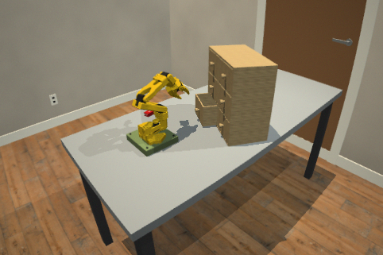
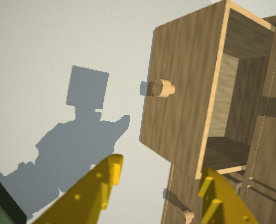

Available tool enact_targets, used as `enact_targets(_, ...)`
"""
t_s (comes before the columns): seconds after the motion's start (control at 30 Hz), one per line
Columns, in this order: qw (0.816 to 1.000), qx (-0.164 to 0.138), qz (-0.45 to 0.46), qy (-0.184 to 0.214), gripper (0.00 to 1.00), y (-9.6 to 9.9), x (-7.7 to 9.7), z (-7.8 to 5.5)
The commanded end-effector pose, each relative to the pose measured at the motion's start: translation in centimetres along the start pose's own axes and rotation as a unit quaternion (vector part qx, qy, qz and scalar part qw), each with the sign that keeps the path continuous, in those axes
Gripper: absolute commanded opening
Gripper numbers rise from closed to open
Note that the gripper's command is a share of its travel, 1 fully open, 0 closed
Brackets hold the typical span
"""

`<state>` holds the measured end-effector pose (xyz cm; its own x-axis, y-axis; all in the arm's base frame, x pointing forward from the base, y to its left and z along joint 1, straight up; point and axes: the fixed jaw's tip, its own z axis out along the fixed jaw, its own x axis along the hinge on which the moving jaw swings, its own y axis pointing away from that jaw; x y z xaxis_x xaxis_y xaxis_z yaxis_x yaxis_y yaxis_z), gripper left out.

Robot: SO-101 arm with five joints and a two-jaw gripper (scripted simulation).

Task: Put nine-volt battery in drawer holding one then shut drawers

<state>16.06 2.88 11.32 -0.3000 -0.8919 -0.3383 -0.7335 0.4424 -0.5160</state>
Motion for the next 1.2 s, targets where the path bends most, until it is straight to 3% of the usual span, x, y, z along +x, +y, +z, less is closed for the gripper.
enact_targets(0.0,0.998,0.011,-0.053,-0.012,0.21,-0.23,-0.35,-0.23)
enact_targets(0.27,0.992,0.011,-0.128,-0.012,0.21,-0.21,-0.30,-0.22)
enact_targets(0.7,0.965,0.012,-0.262,-0.013,0.21,-0.22,-0.21,-0.22)
enact_targets(1.17,0.904,0.013,-0.426,-0.014,0.21,-0.30,-0.15,-0.22)
